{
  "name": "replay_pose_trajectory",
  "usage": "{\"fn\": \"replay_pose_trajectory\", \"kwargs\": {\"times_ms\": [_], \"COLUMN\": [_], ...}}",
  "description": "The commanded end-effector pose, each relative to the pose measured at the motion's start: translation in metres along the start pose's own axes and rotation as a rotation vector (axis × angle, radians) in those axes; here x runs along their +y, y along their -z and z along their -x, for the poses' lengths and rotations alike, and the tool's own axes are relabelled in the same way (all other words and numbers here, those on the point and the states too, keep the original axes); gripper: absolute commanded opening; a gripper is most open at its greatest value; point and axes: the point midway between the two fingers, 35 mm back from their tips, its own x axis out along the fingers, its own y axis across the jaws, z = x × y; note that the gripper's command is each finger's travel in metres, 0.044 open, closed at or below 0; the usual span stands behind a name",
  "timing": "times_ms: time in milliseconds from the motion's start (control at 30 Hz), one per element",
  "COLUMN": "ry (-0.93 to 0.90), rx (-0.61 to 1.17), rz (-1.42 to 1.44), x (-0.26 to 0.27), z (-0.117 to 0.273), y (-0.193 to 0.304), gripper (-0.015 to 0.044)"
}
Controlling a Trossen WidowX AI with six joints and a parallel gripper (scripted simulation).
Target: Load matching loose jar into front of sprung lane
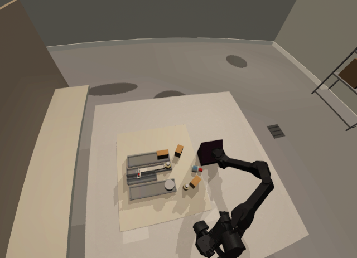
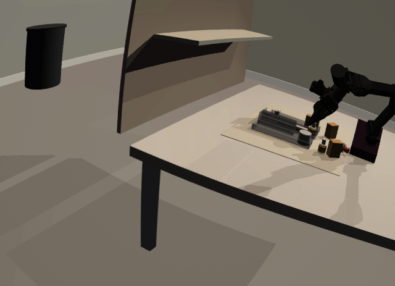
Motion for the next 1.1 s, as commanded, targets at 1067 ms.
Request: {"fn": "replay_pose_trajectory", "kwargs": {"times_ms": [1067], "ry": [0.533], "rx": [0.532], "rz": [-0.151], "x": [-0.315], "z": [0.072], "y": [0.091], "gripper": [0.044]}}
